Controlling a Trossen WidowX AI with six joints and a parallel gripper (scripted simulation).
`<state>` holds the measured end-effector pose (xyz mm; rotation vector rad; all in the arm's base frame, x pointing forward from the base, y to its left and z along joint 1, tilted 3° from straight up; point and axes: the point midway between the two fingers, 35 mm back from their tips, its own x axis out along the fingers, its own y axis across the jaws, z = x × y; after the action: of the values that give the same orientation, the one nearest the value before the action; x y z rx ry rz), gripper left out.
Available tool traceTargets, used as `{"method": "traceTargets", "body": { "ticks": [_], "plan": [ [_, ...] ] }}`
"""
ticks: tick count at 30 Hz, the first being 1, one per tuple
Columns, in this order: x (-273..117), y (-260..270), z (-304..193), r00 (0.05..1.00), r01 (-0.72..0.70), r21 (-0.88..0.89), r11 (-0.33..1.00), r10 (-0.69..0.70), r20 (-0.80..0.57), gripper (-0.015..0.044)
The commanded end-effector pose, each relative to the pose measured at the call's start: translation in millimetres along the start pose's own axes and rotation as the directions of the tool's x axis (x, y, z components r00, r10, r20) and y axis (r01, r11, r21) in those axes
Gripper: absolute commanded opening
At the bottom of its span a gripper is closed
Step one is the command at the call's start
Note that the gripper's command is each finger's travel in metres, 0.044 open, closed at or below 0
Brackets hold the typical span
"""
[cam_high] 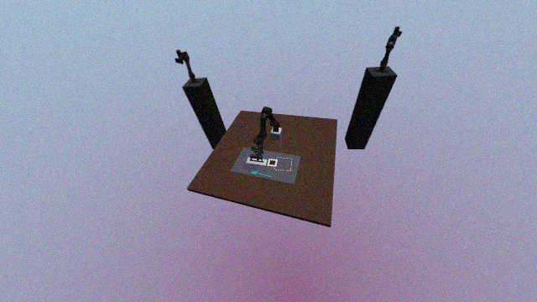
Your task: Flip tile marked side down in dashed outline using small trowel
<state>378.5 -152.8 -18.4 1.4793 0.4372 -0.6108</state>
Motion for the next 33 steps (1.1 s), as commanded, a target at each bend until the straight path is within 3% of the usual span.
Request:
{"method": "traceTargets", "body": {
  "ticks": [1,33],
  "plan": [
    [1,1,0,1.0,-0.009,-0.005,1.0,0.009,0.003,0.0],
    [-2,4,-47,1.0,-0.009,0.001,1.0,0.009,-0.002,0.0]
  ]
}}
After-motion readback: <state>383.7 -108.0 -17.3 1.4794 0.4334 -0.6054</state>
